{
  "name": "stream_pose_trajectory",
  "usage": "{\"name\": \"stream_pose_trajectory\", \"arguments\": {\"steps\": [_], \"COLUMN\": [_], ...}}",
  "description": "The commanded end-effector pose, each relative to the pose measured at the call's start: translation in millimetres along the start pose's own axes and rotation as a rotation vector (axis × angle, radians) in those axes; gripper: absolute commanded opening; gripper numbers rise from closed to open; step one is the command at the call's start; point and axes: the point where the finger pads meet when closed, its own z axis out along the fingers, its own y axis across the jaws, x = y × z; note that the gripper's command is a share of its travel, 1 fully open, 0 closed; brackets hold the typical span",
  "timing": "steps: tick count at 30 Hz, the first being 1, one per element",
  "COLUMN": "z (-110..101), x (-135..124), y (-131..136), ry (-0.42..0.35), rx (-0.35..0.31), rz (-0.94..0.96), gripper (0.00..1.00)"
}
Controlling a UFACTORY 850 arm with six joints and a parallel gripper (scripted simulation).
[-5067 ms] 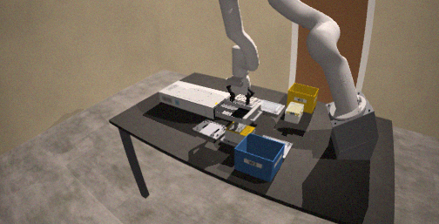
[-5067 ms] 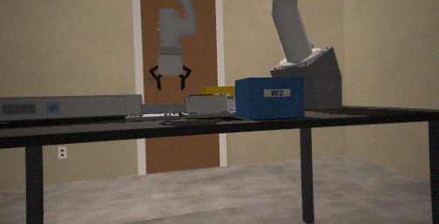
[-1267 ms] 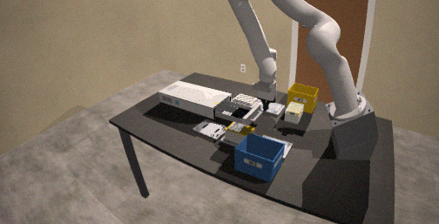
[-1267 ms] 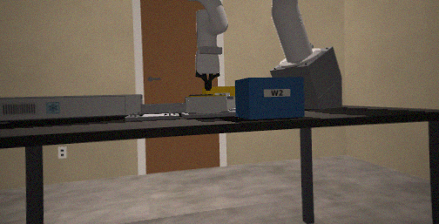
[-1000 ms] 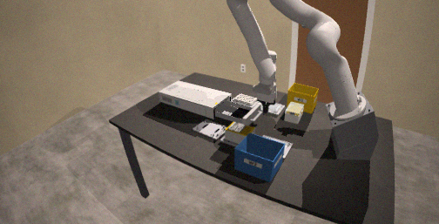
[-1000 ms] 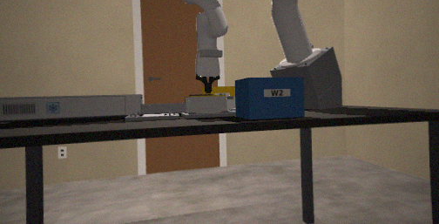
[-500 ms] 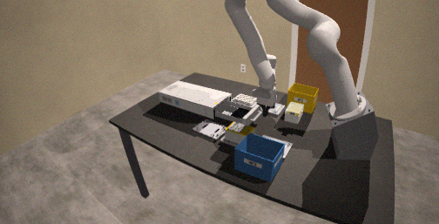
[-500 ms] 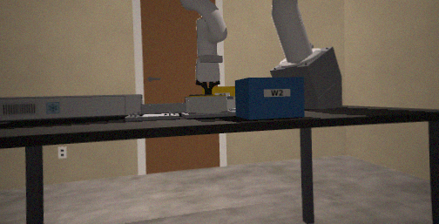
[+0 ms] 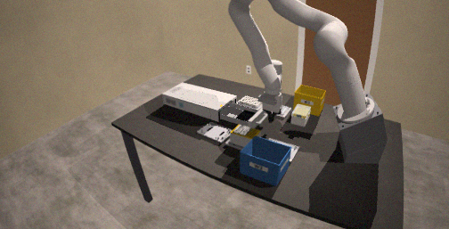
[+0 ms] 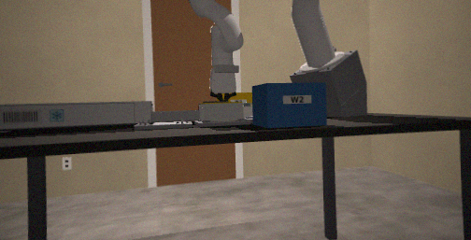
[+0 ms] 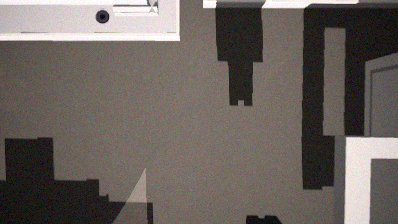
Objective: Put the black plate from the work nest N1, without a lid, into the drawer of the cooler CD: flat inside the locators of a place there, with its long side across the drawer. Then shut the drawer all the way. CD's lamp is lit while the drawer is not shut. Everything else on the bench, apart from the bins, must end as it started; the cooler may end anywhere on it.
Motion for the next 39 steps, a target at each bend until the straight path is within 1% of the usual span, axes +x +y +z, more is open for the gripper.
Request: {"name": "stream_pose_trajectory", "arguments": {"steps": [1, 15, 39], "z": [8.6, 10.3, 10.3], "x": [-0.1, -0.1, 0.0], "y": [0.5, 0.4, 37.2], "ry": [0.000, 0.000, 0.000], "rx": [-0.001, -0.001, -0.001], "rz": [0.000, 0.000, 0.000], "gripper": [0.00, 0.00, 0.00]}}
